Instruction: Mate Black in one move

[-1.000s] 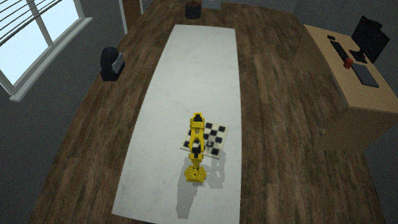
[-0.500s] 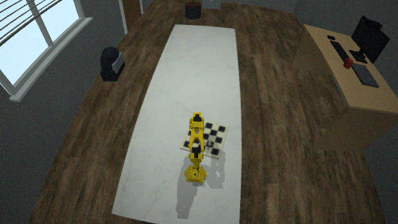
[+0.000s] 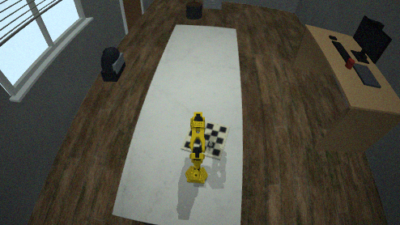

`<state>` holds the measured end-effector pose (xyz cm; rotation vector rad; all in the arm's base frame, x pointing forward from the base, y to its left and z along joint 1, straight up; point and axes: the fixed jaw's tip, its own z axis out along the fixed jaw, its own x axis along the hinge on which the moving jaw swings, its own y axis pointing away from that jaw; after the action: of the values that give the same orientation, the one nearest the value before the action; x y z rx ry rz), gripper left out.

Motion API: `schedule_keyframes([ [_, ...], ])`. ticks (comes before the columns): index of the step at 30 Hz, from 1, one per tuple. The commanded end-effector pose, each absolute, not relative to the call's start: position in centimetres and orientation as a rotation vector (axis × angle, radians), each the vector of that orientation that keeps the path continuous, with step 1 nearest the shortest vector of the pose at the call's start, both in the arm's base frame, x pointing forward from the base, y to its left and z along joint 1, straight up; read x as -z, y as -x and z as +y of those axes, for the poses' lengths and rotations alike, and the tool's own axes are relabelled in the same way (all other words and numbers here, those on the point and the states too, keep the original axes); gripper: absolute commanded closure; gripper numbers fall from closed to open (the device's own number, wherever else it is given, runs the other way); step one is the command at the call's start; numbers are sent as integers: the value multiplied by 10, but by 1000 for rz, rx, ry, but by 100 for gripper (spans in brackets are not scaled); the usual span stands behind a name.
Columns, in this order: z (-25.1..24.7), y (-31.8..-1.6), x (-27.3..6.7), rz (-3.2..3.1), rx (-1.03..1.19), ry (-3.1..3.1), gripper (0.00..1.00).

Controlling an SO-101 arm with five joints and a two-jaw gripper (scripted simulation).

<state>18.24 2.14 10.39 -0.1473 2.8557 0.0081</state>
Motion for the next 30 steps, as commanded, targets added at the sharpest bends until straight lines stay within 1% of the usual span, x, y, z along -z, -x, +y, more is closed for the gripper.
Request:
schedule_keyframes([
  [1, 23, -184, -105, 2855, -14, 144, 100],
  [16, 23, -184, -97, 2855, -14, 144, 100],
  [30, 23, -185, -70, 2855, -14, 144, 100],
])
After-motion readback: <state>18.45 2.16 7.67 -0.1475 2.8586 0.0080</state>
